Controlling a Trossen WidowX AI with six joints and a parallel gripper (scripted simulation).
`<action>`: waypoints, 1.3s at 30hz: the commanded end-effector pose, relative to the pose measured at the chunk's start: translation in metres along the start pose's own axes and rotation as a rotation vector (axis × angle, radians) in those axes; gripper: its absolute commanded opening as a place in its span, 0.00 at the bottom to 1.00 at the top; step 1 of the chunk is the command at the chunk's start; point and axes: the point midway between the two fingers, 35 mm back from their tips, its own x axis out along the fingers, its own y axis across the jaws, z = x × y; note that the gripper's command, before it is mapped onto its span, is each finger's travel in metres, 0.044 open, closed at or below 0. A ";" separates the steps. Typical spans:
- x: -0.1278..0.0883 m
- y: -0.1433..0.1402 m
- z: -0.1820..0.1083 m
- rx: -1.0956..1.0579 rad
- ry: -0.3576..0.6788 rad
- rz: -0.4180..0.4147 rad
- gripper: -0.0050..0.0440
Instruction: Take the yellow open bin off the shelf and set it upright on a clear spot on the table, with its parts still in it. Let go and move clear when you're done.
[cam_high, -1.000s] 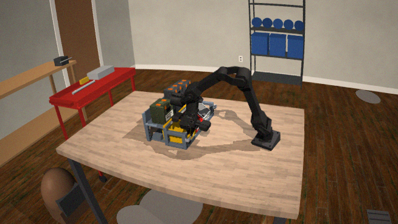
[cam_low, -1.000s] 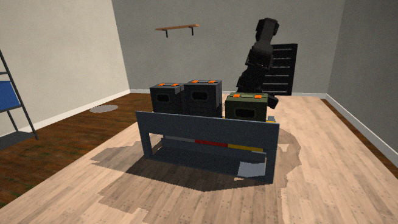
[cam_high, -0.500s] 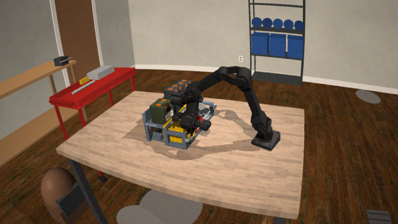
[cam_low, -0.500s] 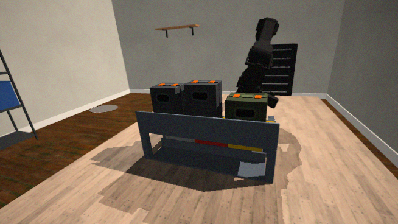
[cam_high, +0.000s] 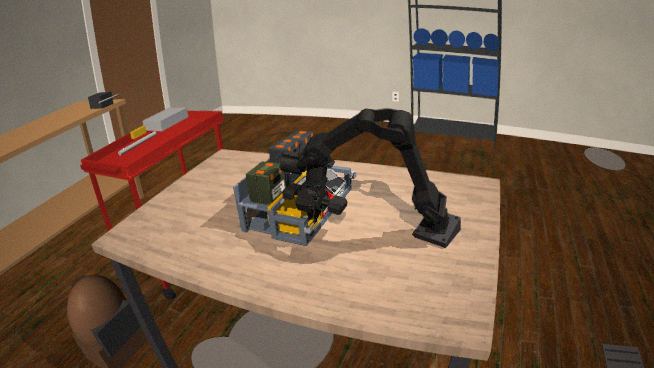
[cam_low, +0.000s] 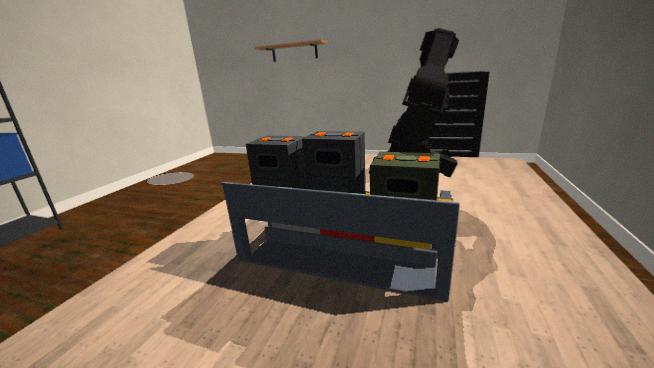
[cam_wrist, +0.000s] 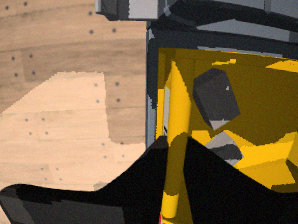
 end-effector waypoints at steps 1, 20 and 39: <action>-0.014 -0.009 0.004 -0.012 -0.007 -0.046 0.10; -0.019 -0.011 0.004 -0.012 -0.007 -0.046 0.10; -0.028 -0.015 0.005 -0.012 -0.007 -0.046 0.10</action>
